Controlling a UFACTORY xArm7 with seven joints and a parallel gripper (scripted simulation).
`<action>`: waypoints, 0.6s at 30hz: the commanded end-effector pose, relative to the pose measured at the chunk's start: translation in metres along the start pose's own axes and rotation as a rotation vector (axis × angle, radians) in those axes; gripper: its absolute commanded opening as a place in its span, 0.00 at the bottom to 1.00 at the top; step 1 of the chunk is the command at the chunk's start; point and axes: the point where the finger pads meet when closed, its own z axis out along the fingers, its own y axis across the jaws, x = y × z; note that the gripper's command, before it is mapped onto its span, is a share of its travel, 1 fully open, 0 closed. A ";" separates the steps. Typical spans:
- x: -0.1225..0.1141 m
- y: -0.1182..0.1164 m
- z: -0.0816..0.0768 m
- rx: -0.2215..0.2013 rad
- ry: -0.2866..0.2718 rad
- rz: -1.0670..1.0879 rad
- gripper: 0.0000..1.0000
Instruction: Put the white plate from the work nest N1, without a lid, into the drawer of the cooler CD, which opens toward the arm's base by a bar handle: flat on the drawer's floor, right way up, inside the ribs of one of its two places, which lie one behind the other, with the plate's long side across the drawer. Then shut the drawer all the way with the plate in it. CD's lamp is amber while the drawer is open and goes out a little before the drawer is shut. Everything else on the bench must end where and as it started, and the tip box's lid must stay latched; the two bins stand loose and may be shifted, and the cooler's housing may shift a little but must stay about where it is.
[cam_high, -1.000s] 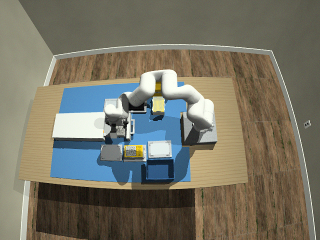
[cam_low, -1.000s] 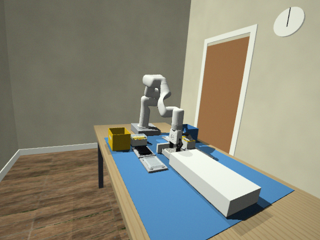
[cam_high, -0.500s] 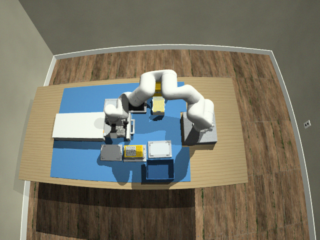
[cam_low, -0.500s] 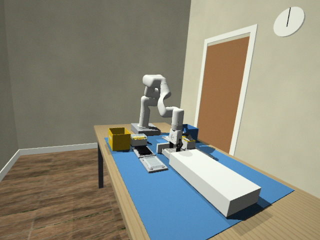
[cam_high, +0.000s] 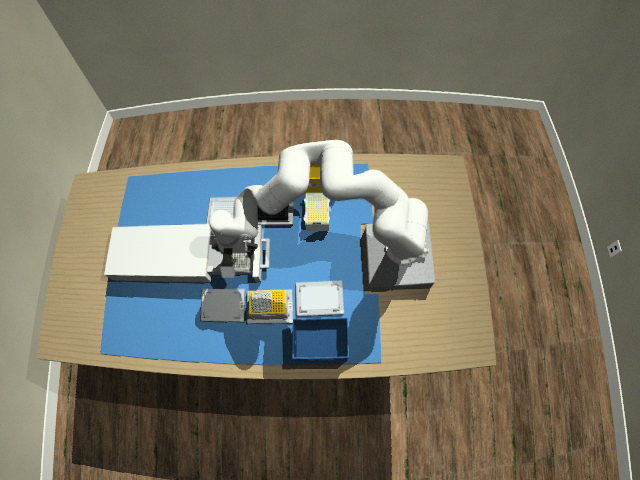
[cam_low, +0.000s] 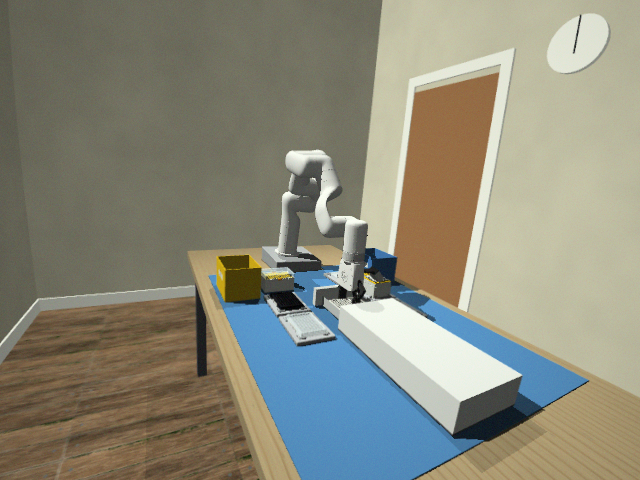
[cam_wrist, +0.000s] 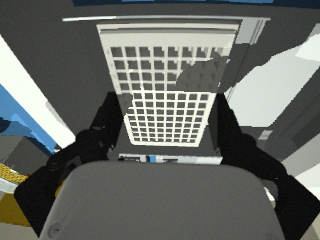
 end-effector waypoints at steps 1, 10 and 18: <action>0.000 0.002 0.000 -0.005 0.000 0.000 0.00; 0.000 0.002 0.003 -0.005 0.000 0.000 0.00; 0.000 0.002 0.003 -0.005 0.000 0.000 0.00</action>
